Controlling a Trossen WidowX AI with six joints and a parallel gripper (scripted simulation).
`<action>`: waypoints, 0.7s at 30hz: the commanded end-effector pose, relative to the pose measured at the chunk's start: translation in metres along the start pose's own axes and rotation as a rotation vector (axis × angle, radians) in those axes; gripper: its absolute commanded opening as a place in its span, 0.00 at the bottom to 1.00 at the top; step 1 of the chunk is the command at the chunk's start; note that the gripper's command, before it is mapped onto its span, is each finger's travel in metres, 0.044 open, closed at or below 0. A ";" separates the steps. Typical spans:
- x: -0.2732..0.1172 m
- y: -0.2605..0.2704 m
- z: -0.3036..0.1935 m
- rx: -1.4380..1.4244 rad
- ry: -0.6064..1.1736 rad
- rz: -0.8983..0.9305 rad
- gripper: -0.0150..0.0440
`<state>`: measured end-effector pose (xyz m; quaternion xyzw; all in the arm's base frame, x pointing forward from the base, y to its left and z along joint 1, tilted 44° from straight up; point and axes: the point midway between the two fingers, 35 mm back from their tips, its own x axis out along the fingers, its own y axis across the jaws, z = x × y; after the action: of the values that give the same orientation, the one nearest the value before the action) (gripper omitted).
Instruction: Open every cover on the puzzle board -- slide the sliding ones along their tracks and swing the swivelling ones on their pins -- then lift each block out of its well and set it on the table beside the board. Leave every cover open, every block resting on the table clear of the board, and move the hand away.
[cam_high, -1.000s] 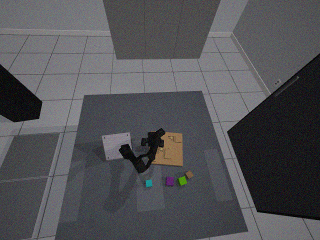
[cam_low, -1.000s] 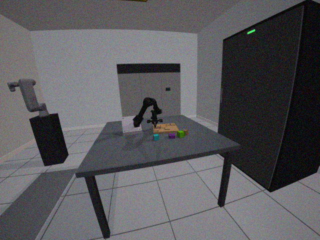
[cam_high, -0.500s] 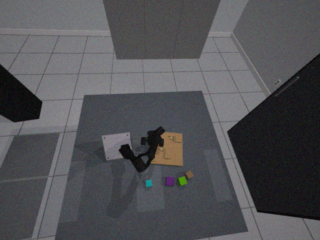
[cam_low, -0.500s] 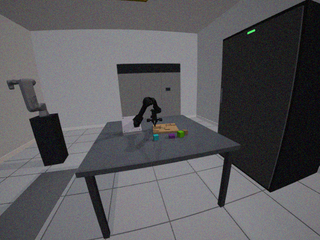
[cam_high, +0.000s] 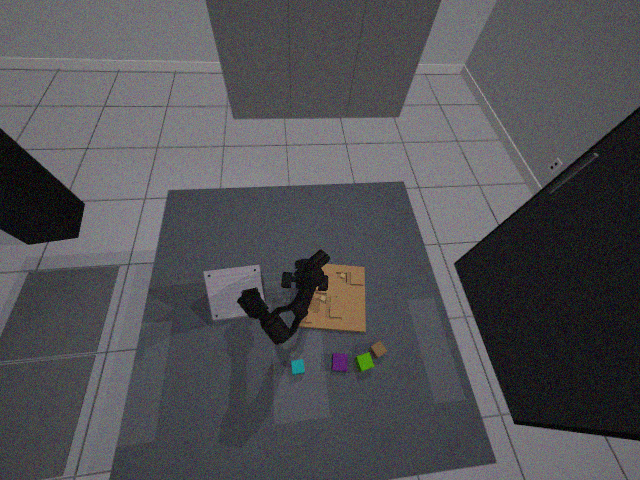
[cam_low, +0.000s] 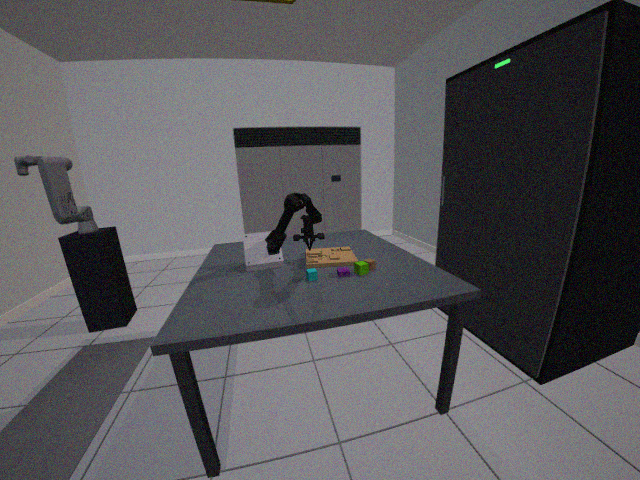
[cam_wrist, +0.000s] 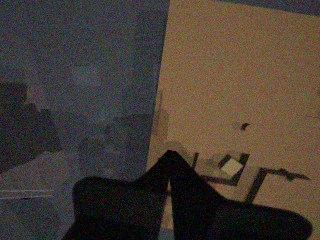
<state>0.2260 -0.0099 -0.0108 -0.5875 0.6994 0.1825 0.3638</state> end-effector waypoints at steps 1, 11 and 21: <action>-0.005 0.000 0.000 0.005 -0.004 0.004 0.25; -0.013 0.000 0.000 0.019 0.000 0.000 0.25; -0.020 -0.042 -0.021 1.075 -0.015 0.007 0.25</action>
<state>0.2450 -0.0097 0.0104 -0.4522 0.7225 -0.0229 0.5224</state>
